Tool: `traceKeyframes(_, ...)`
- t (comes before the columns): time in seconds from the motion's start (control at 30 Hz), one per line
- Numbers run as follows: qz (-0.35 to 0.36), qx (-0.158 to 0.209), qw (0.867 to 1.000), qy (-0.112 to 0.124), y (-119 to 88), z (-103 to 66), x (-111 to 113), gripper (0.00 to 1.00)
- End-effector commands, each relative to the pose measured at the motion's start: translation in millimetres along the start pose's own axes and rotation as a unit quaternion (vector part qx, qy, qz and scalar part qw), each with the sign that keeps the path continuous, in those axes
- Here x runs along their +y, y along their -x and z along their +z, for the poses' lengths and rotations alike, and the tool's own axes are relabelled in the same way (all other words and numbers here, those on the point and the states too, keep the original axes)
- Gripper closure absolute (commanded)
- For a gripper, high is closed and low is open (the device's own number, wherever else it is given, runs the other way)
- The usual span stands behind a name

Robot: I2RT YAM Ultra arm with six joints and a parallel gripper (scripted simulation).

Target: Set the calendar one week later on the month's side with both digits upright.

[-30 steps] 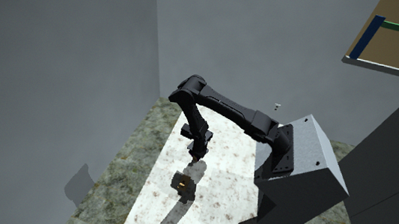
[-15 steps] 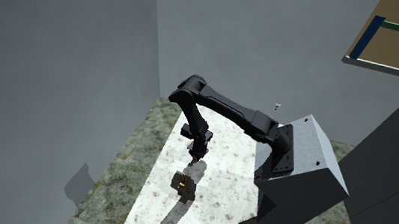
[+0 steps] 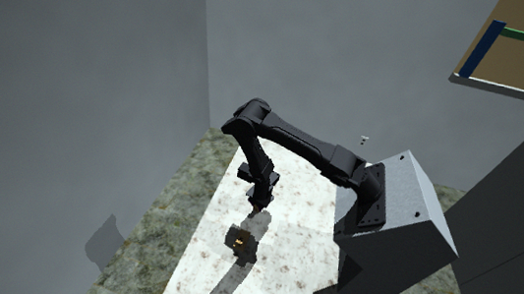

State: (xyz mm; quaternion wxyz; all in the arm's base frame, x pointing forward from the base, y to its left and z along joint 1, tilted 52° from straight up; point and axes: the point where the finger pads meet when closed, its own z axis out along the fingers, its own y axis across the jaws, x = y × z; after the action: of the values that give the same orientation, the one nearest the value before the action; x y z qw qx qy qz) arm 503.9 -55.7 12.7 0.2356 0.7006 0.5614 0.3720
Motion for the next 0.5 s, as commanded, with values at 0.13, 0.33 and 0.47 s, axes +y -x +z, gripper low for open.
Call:
traceKeyframes(0.13,0.0,-0.005,1.0,0.004,2.0,-0.1,3.2,0.74)
traceKeyframes(0.33,0.0,-0.005,1.0,0.004,2.0,1.1,3.2,0.74)
traceKeyframes(0.47,0.0,-0.005,1.0,0.004,2.0,1.8,3.2,0.74)
